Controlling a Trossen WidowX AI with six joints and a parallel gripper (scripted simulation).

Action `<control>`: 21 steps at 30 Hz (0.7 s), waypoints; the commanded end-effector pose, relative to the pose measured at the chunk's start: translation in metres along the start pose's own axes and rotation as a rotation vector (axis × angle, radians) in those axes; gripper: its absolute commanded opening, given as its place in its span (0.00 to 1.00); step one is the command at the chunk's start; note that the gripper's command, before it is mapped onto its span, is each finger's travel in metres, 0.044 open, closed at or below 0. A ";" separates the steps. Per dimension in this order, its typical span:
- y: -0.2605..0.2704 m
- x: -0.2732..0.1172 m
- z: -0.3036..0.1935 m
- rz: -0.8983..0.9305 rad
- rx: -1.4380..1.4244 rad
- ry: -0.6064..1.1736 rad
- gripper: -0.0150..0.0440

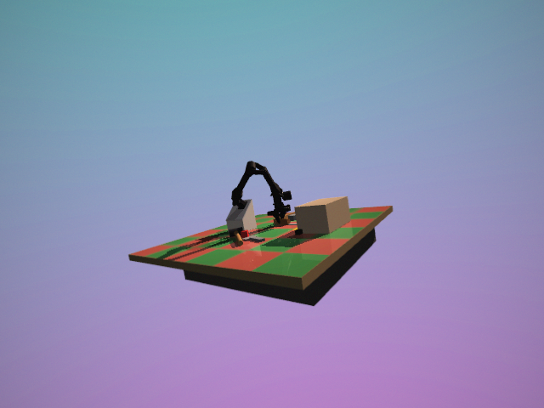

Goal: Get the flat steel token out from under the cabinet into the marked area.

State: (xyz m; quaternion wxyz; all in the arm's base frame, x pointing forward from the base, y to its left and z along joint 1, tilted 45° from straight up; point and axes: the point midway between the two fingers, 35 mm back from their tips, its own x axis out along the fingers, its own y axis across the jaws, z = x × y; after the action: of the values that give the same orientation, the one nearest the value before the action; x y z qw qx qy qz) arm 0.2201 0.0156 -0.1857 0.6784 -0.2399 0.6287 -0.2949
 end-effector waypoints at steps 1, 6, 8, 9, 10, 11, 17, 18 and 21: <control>0.000 0.000 0.000 0.000 0.000 0.000 0.59; 0.000 0.000 0.000 0.000 0.000 0.000 0.59; 0.000 0.000 0.000 0.004 0.000 -0.004 0.68; 0.000 0.000 0.000 0.006 0.000 -0.007 0.71; 0.000 0.000 0.000 0.007 0.002 -0.008 0.71; 0.000 0.000 0.000 0.007 0.003 -0.008 0.71; 0.001 0.000 0.001 0.007 0.007 -0.008 0.71; 0.001 0.000 0.001 0.007 0.007 -0.008 0.71; 0.001 0.001 0.001 0.007 0.005 -0.008 0.71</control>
State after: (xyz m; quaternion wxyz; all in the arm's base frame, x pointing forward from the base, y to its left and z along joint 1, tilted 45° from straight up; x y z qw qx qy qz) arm 0.2216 0.0163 -0.1863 0.6830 -0.2355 0.6256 -0.2943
